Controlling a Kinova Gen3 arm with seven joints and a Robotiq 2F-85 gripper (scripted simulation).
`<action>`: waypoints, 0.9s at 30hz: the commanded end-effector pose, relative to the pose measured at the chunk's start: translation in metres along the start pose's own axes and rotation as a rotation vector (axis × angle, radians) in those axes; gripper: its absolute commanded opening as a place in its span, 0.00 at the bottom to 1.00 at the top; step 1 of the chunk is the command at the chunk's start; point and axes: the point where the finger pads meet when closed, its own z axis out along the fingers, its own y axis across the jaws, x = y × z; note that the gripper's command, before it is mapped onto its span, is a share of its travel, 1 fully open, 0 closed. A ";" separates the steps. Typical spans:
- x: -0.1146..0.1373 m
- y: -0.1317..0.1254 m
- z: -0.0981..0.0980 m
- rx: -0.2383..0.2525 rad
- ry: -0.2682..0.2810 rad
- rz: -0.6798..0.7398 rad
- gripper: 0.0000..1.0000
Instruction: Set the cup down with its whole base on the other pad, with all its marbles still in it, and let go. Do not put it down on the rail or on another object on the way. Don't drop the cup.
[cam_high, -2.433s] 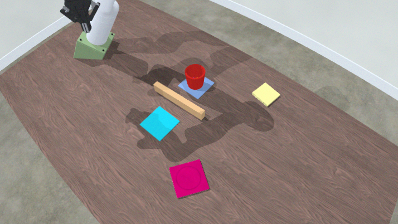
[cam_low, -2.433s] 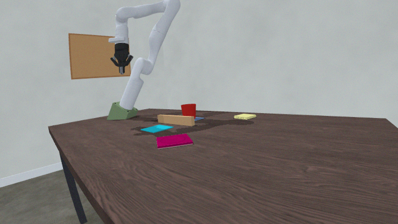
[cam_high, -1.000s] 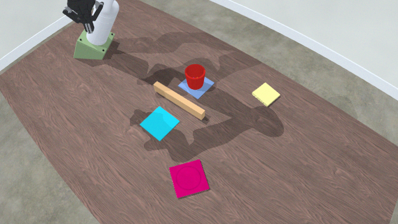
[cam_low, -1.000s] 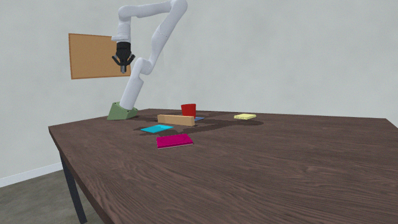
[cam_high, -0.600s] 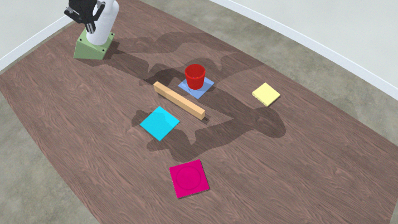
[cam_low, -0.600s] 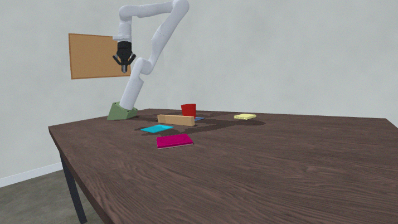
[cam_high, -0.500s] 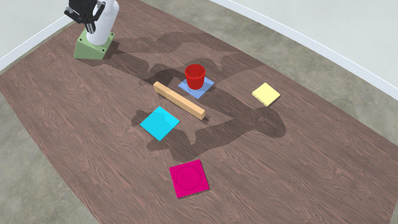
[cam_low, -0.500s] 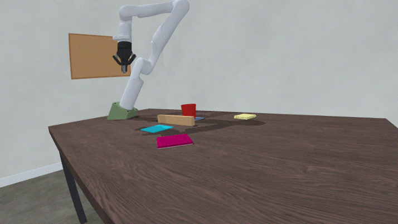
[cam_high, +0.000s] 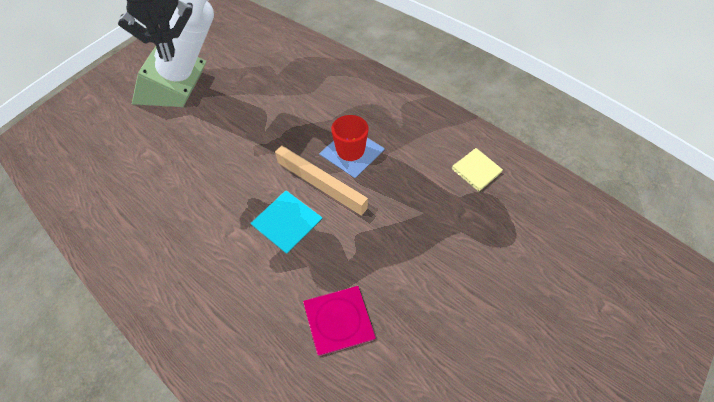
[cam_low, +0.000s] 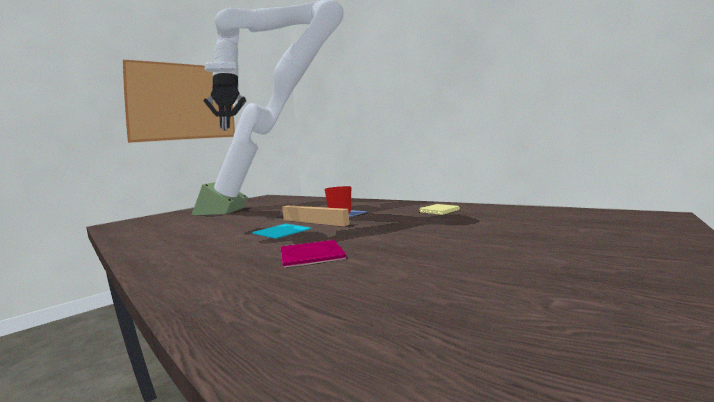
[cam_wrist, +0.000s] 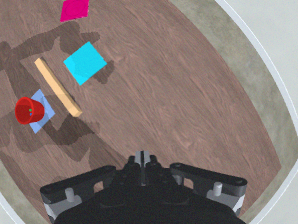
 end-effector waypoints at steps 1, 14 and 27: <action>0.006 -0.006 0.000 -0.001 0.005 -0.042 0.00; 0.010 -0.012 0.000 -0.002 0.008 -0.084 0.00; 0.015 -0.018 -0.001 -0.004 0.011 -0.127 0.00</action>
